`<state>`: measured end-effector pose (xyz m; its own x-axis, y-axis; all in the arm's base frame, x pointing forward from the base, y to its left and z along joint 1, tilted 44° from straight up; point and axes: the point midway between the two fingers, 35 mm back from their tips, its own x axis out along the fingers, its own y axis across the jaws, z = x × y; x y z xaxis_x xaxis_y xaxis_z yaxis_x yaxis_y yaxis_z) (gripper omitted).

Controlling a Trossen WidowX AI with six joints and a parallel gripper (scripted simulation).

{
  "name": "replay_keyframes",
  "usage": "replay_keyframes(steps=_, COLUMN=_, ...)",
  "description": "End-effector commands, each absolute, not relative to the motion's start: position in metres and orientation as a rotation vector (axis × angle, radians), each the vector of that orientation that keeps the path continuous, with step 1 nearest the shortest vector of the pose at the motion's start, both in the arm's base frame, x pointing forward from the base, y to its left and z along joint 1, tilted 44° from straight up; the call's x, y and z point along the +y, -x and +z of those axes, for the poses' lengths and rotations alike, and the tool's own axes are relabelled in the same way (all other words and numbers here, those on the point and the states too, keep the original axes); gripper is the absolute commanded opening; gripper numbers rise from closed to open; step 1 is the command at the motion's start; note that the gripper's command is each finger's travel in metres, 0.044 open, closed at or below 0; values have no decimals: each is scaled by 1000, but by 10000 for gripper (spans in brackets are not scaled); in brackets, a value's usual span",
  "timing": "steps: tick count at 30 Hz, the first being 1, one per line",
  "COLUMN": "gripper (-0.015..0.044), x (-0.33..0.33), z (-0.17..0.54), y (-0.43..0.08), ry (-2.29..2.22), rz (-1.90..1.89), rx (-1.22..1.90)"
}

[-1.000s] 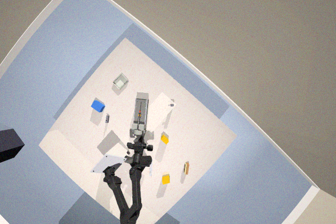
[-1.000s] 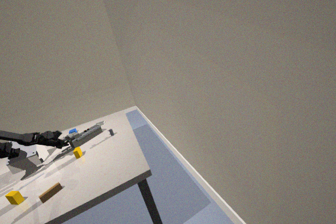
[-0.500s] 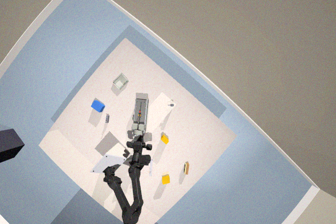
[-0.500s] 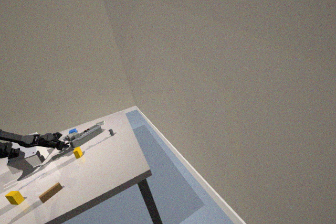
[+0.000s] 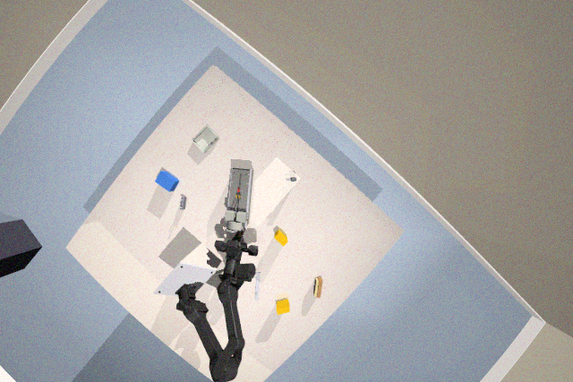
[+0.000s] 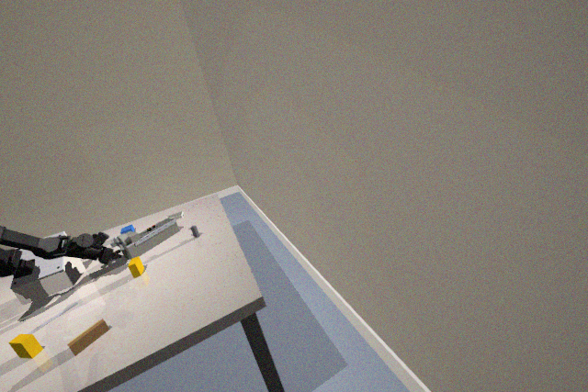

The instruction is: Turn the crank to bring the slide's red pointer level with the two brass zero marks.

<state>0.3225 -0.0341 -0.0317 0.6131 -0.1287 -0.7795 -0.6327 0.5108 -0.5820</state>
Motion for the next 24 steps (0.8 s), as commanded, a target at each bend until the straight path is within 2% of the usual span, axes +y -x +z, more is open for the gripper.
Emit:
replay_keyframes(steps=1, gripper=0, x=-34, z=-40, y=-318, ry=1009, rz=369, rx=908)
replay_keyframes(steps=24, gripper=0, x=-32, z=-44, y=-315, ry=1009, rz=369, rx=908)
